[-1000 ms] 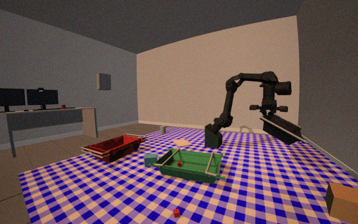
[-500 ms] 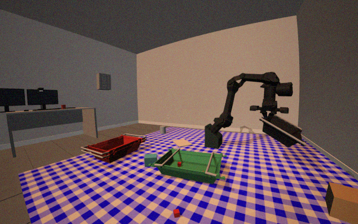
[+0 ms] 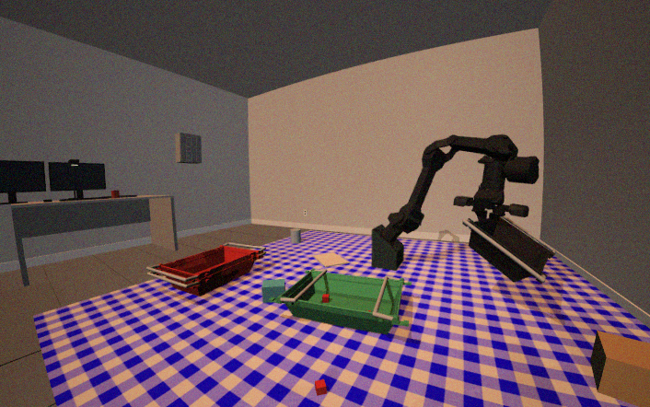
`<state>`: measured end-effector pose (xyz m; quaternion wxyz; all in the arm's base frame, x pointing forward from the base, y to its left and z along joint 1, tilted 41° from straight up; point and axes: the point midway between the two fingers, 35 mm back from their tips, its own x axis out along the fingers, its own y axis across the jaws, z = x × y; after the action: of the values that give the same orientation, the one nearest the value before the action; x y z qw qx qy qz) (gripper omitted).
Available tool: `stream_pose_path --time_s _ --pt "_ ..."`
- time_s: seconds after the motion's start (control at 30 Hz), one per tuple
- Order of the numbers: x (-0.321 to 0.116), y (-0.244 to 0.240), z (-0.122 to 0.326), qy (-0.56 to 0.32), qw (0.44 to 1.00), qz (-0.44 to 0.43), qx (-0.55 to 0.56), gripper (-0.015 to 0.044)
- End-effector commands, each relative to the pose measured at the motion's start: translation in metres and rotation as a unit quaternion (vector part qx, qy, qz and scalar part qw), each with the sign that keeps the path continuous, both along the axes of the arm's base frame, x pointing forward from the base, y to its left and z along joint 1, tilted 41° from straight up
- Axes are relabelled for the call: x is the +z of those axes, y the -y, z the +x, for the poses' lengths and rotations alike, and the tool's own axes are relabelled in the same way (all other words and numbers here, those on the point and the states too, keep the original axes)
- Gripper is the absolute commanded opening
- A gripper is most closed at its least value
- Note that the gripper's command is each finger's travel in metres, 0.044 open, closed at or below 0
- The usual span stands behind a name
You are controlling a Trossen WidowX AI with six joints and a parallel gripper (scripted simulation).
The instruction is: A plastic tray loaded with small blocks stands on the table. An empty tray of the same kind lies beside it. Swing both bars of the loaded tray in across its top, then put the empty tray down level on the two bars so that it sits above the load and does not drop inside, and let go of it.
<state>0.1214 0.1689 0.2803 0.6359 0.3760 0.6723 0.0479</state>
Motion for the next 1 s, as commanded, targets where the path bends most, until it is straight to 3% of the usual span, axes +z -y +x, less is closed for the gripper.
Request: stream_pose_path --time_s 0.0,0.97 --pt "0.004 0.002 0.014 0.002 1.0 0.002 -0.017 0.0" --pt "-0.037 0.039 0.107 -0.085 0.988 -0.031 -0.127 0.0"
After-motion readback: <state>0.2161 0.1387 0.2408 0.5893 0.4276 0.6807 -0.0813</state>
